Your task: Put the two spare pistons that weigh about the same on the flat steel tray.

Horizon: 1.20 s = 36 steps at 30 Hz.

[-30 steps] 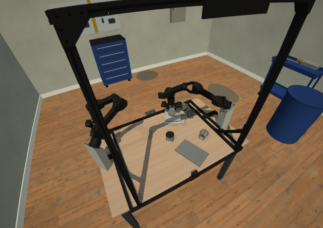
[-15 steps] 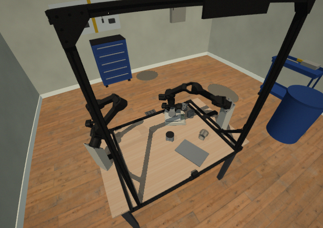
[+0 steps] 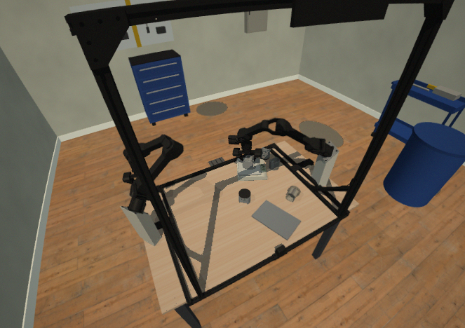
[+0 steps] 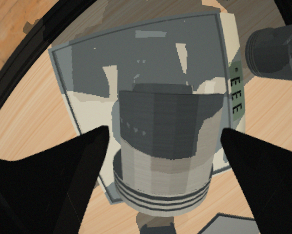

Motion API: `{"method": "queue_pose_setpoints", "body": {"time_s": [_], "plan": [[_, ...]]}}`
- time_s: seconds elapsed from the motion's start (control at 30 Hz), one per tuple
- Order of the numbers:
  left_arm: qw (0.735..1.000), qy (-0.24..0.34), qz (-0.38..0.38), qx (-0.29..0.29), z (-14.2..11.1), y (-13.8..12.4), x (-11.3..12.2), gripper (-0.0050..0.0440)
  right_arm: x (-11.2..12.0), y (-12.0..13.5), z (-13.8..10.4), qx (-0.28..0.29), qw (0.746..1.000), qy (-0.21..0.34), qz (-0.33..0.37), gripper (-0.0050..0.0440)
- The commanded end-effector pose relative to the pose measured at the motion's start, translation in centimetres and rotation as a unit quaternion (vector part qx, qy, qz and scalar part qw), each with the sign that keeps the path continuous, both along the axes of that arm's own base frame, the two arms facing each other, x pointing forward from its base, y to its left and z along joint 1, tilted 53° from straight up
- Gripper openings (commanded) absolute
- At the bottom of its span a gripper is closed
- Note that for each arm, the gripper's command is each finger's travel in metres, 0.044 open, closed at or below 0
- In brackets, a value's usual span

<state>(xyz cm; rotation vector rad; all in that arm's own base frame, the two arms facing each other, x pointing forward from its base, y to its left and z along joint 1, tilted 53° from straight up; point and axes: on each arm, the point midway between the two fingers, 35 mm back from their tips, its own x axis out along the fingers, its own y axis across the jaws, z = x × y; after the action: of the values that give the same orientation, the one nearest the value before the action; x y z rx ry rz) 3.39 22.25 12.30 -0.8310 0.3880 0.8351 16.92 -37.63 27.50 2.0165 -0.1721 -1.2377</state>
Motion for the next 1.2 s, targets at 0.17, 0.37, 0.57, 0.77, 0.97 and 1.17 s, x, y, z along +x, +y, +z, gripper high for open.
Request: {"method": "queue_pose_setpoints", "body": {"time_s": [0.17,0.37,0.57,0.77,0.97,1.17], "plan": [[1.0,-0.001,-0.001,0.0,0.0,0.0,0.0,0.044,-0.1,0.0,0.0,0.002,1.0,0.001,-0.004,0.0378],[1.0,-0.001,-0.001,0.0,0.0,0.0,0.0,0.044,-0.5,0.3,0.4,0.002,1.0,0.001,-0.004,0.0378],[1.0,-0.001,-0.001,0.0,0.0,0.0,0.0,0.044,-1.0,0.7,1.2,0.002,1.0,0.001,-0.004,0.0378],[1.0,-0.001,-0.001,0.0,0.0,0.0,0.0,0.044,-1.5,1.2,1.9,0.002,1.0,0.001,-0.004,0.0378],[1.0,-0.001,-0.001,0.0,0.0,0.0,0.0,0.044,-1.9,1.5,2.3,0.002,1.0,0.001,-0.004,0.0378],[1.0,-0.001,-0.001,0.0,0.0,0.0,0.0,0.044,-2.4,2.0,3.1,0.002,1.0,0.001,-0.004,0.0378]]}}
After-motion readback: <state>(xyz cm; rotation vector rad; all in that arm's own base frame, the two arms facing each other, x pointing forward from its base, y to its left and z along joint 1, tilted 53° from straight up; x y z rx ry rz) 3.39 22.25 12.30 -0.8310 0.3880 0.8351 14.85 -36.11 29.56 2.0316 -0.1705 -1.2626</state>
